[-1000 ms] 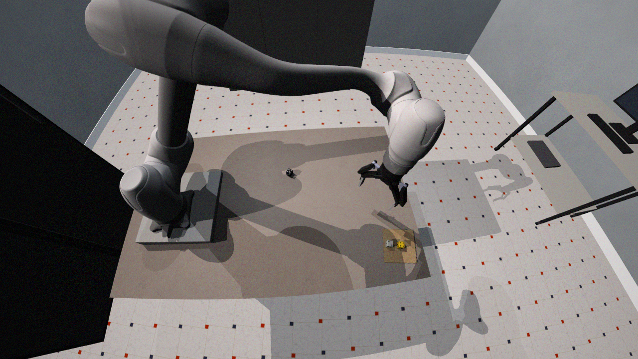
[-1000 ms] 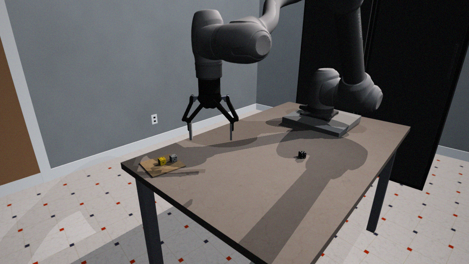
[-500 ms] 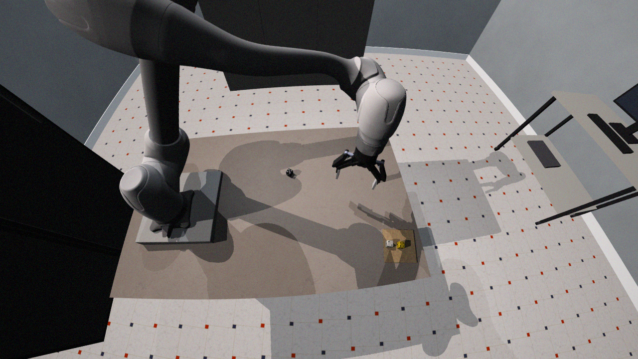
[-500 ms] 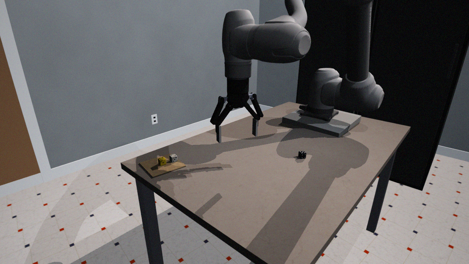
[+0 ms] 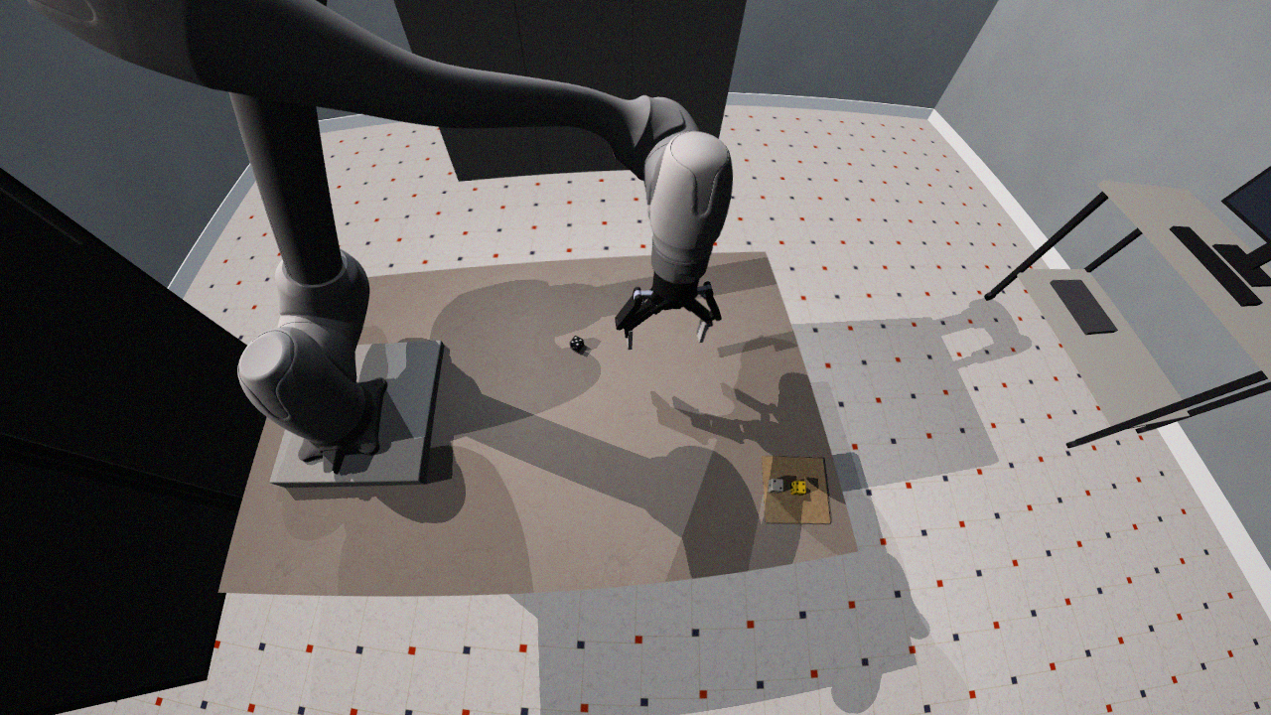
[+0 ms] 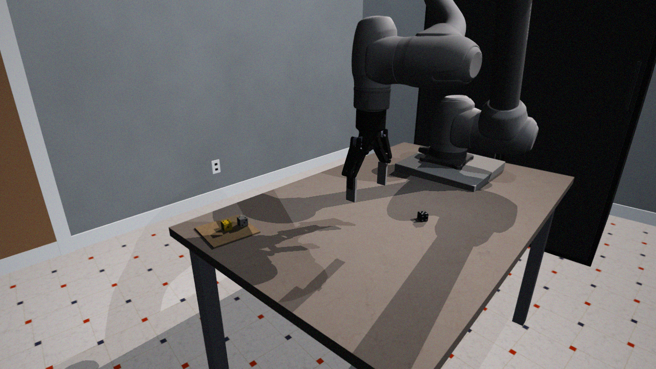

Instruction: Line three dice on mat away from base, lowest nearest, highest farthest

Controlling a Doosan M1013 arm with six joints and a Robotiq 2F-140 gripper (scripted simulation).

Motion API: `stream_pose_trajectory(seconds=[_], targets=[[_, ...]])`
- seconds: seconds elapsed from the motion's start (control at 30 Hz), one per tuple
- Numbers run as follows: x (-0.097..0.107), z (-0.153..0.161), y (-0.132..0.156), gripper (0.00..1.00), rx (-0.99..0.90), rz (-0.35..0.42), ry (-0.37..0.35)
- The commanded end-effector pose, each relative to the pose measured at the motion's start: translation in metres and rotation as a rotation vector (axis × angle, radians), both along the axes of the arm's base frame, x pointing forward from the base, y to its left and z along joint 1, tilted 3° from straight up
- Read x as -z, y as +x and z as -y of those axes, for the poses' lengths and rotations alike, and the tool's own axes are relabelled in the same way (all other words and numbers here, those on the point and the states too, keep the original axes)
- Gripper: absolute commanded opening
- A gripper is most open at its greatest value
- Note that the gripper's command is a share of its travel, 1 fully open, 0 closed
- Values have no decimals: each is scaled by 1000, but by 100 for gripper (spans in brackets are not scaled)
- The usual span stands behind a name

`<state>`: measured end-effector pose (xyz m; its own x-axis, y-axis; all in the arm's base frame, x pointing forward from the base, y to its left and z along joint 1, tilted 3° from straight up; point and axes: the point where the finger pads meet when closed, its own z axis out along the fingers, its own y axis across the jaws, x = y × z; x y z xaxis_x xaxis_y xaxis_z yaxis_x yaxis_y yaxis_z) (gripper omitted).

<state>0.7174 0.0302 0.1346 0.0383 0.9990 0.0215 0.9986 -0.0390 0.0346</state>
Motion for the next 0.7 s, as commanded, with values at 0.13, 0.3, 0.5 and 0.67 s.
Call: stream_pose_trajectory(seconds=[0.13, 0.3, 0.5, 0.67], targets=[[5, -37, -54, 100, -298, 14, -4], [7, -47, -71, 100, -390, 17, -8], [14, -67, -111, 100, -592, 22, -16], [20, -81, -147, 100, -767, 26, -22]])
